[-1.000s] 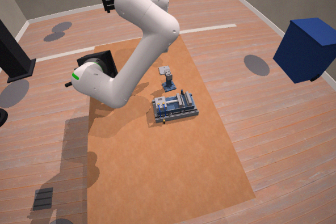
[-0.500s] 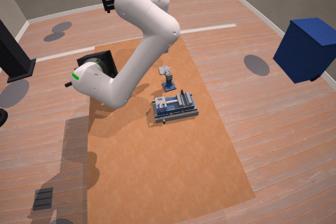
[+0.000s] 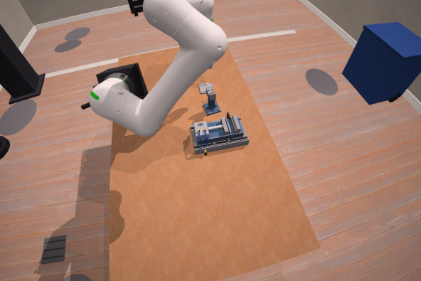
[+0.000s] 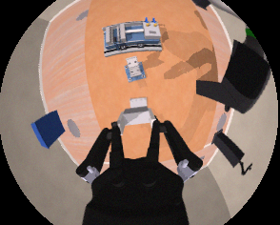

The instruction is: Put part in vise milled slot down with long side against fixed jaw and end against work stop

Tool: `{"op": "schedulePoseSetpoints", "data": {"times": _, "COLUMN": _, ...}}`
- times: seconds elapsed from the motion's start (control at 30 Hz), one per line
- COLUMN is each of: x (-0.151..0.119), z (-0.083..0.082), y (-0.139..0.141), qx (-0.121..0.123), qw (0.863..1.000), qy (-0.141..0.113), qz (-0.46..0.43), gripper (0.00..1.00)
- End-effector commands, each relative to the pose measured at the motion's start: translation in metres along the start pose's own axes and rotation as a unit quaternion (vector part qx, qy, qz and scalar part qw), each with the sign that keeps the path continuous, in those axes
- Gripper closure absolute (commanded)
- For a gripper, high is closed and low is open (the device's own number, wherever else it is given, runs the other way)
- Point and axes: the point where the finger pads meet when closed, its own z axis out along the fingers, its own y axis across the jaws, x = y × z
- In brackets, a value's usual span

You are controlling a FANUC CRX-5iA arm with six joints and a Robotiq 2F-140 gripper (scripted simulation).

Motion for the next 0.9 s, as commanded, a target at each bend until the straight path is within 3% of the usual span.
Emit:
{"op": "schedulePoseSetpoints", "data": {"times": 0.0, "x": 0.011, "z": -0.001, "y": -0.001, "qx": 0.0, "qw": 1.0, "qy": 0.0, "qz": -0.006, "gripper": 1.0}}
{"op": "schedulePoseSetpoints", "data": {"times": 0.87, "x": 0.086, "z": -0.001, "y": 0.002, "qx": 0.0, "qw": 0.999, "qy": 0.0, "qz": -0.041, "gripper": 1.0}}
